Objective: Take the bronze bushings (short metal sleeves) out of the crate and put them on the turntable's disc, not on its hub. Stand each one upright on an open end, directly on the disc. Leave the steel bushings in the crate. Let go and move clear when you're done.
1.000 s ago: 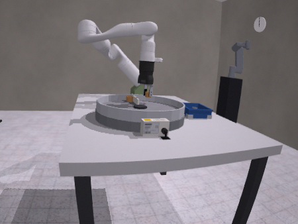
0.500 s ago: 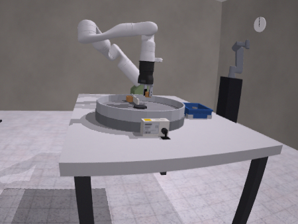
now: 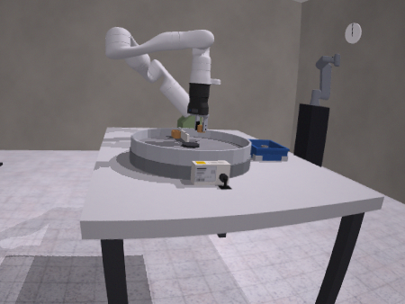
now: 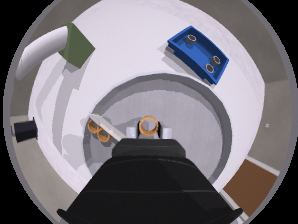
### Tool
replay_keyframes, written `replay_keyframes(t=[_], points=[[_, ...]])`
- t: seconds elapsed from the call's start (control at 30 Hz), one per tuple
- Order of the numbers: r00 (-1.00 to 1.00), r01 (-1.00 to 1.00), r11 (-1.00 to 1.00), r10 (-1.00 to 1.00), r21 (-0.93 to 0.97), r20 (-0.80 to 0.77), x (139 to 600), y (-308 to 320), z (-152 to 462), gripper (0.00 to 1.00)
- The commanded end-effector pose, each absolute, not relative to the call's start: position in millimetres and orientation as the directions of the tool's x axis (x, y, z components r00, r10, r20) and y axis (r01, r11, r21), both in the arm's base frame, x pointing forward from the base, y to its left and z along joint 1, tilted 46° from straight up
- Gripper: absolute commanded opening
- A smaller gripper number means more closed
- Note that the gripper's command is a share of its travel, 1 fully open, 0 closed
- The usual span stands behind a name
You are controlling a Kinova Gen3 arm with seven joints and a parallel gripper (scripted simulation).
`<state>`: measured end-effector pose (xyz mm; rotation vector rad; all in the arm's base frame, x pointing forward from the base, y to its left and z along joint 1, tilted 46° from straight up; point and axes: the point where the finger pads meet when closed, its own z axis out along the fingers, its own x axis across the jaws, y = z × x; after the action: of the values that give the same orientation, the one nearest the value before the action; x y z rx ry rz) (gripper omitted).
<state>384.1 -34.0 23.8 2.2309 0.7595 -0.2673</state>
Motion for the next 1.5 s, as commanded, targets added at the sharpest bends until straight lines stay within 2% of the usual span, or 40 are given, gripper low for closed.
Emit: replay_keyframes(t=[0.0,1.47], points=[[0.803,0.595,-0.544,0.438,0.592,-0.404,384.0,-38.0,19.4,0.00],[0.806,0.591,-0.546,0.436,0.594,-0.401,386.0,-55.8,1.7,0.00]])
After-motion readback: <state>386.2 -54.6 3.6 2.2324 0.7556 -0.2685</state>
